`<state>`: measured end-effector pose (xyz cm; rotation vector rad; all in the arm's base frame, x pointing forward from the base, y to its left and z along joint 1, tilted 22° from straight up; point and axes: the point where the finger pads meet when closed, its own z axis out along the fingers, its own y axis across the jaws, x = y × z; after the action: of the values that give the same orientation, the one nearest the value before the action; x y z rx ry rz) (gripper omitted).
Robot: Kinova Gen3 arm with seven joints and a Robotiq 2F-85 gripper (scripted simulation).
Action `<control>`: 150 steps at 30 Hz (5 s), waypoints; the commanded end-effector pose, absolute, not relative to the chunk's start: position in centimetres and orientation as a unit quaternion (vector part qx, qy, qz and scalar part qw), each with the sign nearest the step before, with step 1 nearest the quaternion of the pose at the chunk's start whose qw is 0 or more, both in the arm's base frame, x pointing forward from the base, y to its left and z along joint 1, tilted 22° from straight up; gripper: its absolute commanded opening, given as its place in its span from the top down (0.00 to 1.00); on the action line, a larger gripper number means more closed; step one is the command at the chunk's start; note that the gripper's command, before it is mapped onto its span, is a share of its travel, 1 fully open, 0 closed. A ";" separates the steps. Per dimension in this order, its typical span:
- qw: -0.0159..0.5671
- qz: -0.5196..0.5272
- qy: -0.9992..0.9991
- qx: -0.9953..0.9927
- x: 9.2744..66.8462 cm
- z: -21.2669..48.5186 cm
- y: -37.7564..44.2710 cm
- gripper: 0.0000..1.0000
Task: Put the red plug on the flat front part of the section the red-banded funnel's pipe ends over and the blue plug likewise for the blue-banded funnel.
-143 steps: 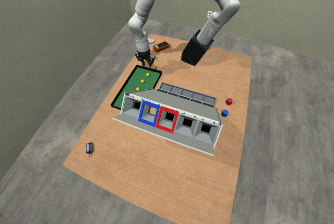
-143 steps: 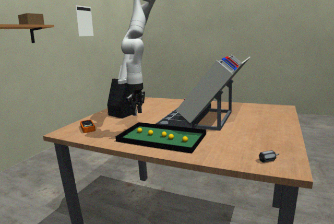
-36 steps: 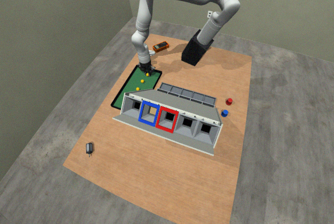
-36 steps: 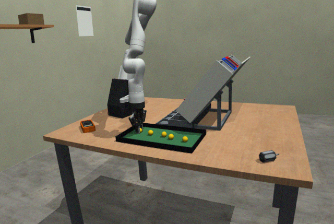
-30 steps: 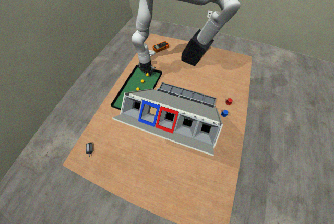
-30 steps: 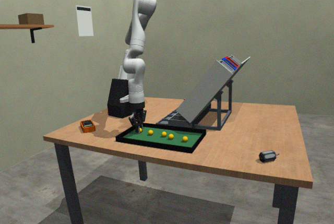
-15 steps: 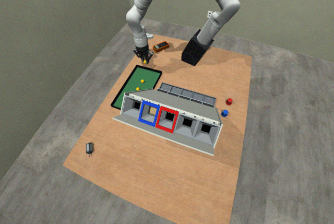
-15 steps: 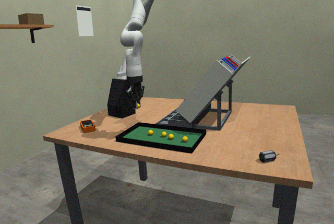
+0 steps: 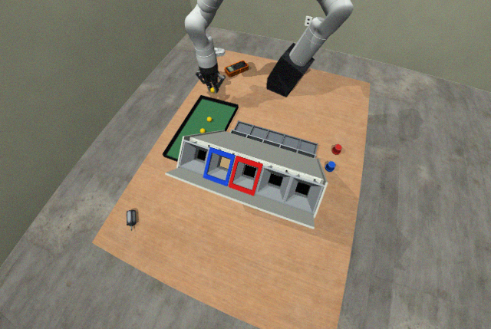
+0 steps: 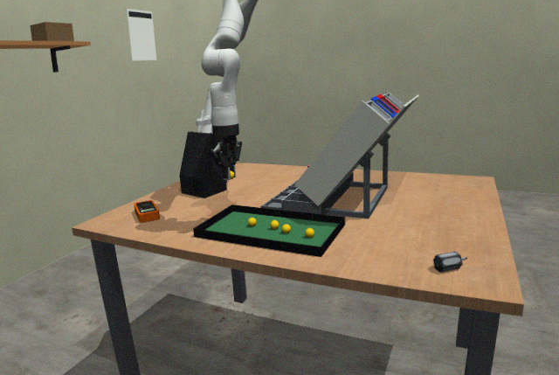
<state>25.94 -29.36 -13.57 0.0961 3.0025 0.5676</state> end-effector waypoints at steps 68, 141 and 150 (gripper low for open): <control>0.044 0.183 0.982 0.031 47.8 20.4 -10.2 1.00; 0.046 0.183 0.982 0.031 64.9 19.0 -10.5 0.00; 0.046 0.183 0.982 0.031 64.9 19.0 -10.5 0.00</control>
<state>64.88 -10.47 18.85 0.0951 2.9991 0.5591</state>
